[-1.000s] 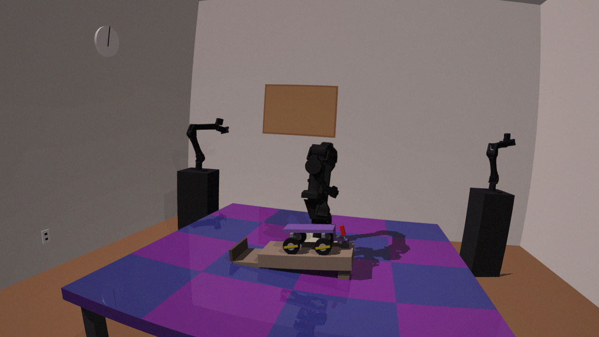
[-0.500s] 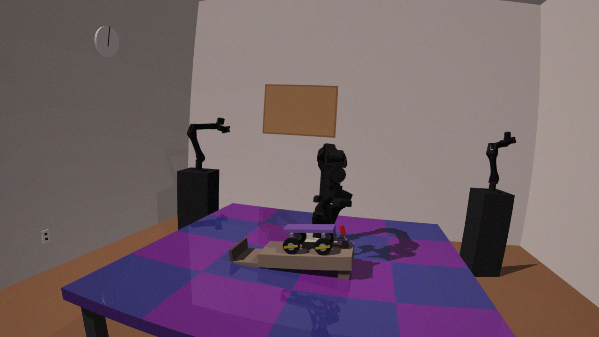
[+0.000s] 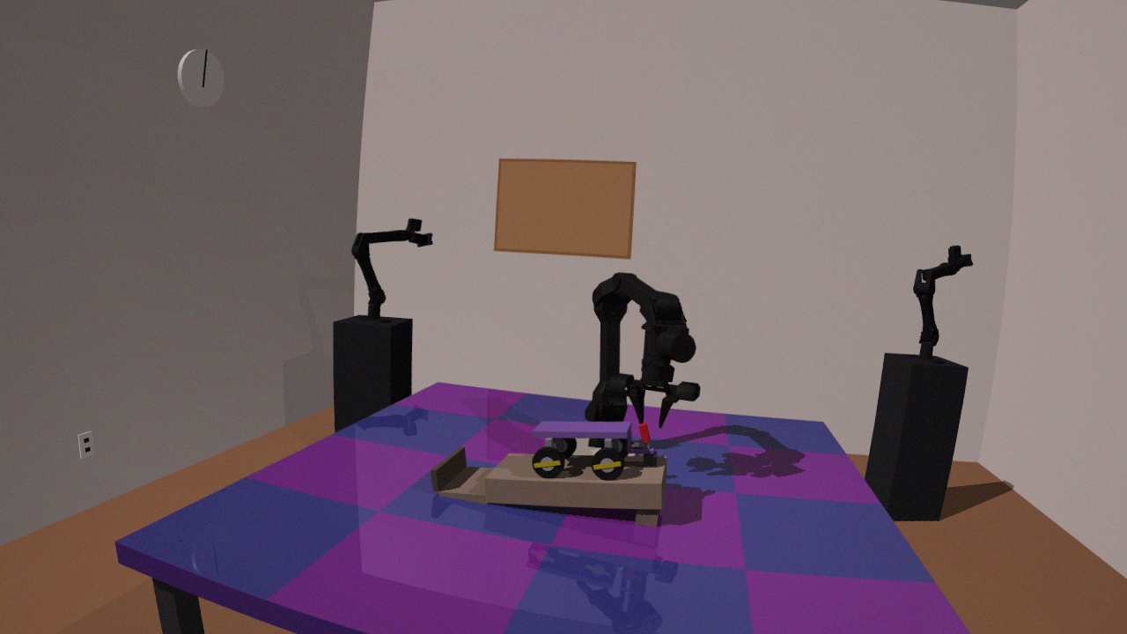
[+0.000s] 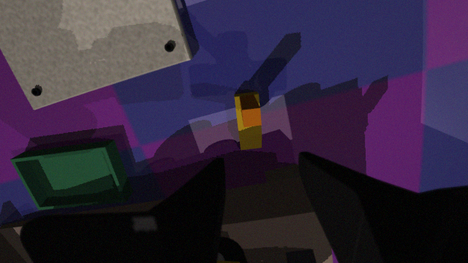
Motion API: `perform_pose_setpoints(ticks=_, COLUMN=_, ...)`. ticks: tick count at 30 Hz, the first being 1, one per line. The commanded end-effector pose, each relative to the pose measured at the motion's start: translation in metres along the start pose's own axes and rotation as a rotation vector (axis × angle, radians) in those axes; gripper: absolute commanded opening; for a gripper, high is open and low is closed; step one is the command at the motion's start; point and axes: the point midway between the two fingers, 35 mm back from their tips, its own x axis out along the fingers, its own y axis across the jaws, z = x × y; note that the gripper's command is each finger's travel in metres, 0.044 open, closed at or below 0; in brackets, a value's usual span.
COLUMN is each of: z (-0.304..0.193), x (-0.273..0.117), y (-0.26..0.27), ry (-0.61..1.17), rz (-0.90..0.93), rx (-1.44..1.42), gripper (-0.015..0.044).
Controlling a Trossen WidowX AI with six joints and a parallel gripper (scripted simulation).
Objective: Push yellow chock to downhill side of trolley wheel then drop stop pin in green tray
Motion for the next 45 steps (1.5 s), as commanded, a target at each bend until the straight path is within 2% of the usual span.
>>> perform_pose_setpoints(ticks=1, z=0.004, x=0.002, y=-0.001, ry=-0.012, rz=0.006, rx=-0.044, gripper=0.0190)
perform_pose_setpoints(ticks=6, z=0.004, x=0.006, y=-0.001, ry=-0.012, rz=0.006, rx=-0.044, gripper=0.0190)
perform_pose_setpoints(ticks=18, z=0.005, x=0.046, y=-0.001, ry=-0.012, rz=0.006, rx=-0.044, gripper=0.0190)
perform_pose_setpoints(ticks=45, z=0.005, x=0.077, y=-0.001, ry=-0.012, rz=0.006, rx=-0.044, gripper=0.0190)
